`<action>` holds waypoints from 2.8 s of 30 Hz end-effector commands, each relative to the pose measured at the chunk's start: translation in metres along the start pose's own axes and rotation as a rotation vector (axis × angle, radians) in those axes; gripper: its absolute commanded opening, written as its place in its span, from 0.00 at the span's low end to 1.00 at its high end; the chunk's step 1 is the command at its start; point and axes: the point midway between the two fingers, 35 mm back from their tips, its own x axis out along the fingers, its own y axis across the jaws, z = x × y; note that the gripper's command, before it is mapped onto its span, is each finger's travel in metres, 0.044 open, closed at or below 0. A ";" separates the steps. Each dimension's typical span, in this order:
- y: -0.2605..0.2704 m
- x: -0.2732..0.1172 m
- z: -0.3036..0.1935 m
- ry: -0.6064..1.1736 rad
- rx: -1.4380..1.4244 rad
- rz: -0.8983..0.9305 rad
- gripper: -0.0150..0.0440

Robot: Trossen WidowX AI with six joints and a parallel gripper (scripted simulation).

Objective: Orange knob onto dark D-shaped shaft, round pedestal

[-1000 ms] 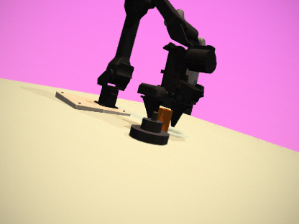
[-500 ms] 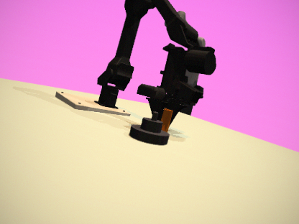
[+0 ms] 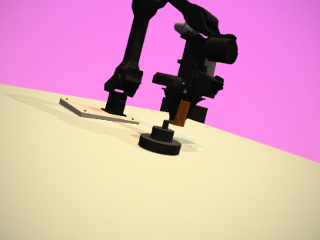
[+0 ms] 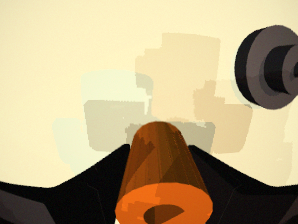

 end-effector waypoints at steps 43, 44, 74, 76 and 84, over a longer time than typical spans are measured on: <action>-0.044 -0.079 0.027 -0.019 0.015 -0.013 0.25; -0.046 -0.078 0.029 -0.019 0.015 -0.014 0.25; -0.119 -0.048 0.065 -0.022 -0.002 -0.017 0.25; -0.119 -0.047 0.065 -0.022 -0.002 -0.017 0.25; -0.120 -0.028 0.066 -0.022 -0.002 -0.017 0.25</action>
